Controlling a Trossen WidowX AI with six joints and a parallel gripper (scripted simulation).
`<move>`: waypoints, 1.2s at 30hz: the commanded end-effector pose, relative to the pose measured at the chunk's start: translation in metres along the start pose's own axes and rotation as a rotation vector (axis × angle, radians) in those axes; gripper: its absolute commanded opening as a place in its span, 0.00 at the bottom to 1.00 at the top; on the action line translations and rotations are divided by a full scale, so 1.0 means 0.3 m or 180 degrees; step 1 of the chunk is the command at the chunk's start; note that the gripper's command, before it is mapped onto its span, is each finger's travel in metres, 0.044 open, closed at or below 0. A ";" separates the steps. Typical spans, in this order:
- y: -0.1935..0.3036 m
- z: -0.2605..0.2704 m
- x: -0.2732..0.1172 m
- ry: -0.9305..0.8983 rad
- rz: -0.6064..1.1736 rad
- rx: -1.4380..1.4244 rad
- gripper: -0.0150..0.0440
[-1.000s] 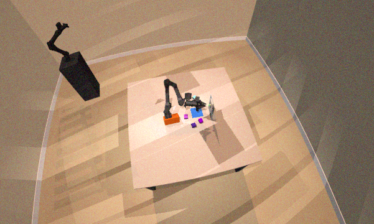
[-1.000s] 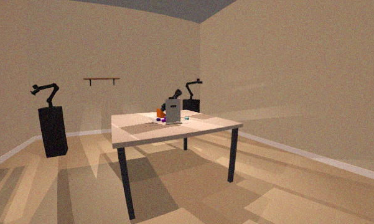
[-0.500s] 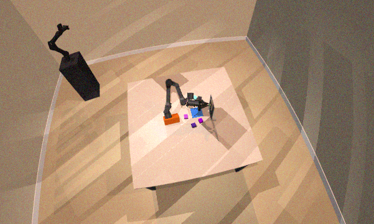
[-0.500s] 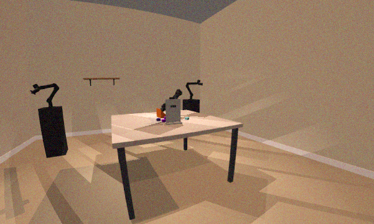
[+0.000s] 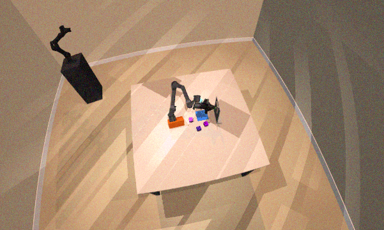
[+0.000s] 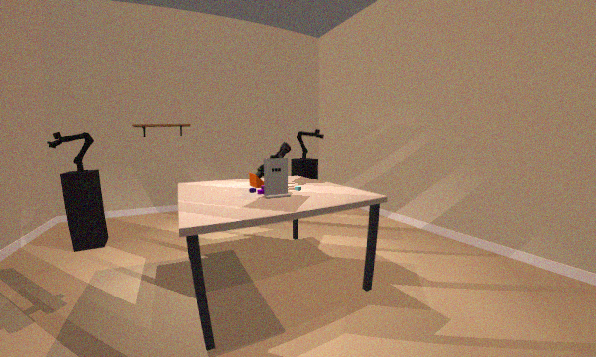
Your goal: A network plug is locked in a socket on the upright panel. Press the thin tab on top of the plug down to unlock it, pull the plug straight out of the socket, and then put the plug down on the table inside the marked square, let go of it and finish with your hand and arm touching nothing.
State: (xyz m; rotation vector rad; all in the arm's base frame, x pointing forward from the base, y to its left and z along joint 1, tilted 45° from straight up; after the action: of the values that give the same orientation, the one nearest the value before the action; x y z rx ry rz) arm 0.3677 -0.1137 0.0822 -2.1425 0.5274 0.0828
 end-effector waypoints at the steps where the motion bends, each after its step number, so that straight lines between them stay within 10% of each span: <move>1: 0.005 0.001 0.002 0.0004 0.0022 0.0011 0.37; 36: 0.014 0.001 -0.037 0.0003 0.0024 0.0010 0.25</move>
State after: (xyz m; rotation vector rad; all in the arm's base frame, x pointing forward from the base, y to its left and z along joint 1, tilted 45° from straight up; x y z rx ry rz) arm 0.3588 -0.1121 0.0814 -2.1408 0.5346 0.0855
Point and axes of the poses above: the point midway between the two fingers, 35 mm back from their tips, its own x axis out along the fingers, its own z axis across the jaws, y = z × x, the point moved 3 cm from there along -x, back along the fingers, and after that the axes turned 9 degrees about x, right-handed, at the moved point
